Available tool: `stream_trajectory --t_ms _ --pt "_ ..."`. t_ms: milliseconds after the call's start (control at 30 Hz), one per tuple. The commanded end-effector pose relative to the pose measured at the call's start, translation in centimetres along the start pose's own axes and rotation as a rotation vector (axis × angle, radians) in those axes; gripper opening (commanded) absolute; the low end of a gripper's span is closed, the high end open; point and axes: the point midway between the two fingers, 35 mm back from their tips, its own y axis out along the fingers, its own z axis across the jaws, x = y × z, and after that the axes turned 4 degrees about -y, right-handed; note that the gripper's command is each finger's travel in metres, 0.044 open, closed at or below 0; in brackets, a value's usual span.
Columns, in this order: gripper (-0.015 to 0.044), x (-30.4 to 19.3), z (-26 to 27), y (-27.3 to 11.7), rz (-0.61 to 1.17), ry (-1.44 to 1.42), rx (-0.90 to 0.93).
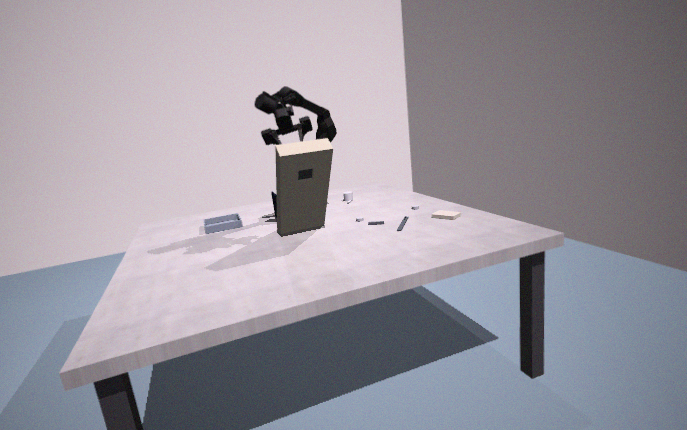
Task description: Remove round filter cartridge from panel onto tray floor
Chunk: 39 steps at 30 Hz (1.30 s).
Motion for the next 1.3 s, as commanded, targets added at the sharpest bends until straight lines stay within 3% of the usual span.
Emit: stream_trajectory --t_ms 0,100,1267 --pt "0.0305 -5.3 -1.1 2.5 0.209 -0.212 -0.012" --pt "0.0305 -7.4 -1.4 3.3 0.293 -0.304 0.001" --pt "0.0305 -8.8 -1.6 8.0 0.292 -0.305 0.002"
